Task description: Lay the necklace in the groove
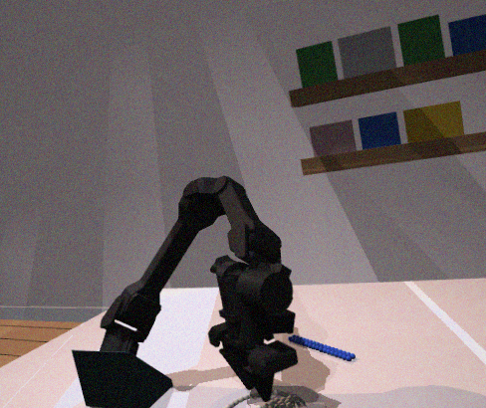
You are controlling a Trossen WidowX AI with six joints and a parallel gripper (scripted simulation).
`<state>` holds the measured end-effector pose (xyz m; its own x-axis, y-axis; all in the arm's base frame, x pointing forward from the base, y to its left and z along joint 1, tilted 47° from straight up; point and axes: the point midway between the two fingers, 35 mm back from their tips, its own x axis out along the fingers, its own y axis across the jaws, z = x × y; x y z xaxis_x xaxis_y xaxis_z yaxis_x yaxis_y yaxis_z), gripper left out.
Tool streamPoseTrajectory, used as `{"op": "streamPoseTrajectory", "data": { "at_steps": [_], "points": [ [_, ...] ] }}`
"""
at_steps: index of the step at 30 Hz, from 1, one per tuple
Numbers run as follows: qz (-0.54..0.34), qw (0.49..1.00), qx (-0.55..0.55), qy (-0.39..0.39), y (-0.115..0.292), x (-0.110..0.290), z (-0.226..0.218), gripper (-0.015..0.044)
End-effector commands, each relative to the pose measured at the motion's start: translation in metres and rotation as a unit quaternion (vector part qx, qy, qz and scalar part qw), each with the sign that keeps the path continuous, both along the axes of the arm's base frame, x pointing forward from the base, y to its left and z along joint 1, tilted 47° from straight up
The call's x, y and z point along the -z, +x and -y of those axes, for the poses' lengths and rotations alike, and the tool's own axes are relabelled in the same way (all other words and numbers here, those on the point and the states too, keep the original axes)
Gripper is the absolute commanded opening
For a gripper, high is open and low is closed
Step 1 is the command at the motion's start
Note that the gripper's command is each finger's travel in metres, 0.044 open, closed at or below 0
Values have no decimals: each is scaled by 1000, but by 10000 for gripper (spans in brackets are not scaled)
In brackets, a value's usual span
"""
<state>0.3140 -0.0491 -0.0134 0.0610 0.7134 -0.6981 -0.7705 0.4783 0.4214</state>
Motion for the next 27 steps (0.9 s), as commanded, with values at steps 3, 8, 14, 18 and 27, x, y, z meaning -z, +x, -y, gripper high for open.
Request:
{"op": "streamPoseTrajectory", "data": {
  "at_steps": [3,8,14,18,27],
  "points": [
    [-60,997,54,6,-33,9,19,120],
    [-61,997,55,6,-34,10,19,120],
    [-56,997,53,5,-32,15,14,120],
    [-56,997,53,5,-31,17,12,120],
    [-59,997,54,6,-31,27,2,120]
  ]
}}
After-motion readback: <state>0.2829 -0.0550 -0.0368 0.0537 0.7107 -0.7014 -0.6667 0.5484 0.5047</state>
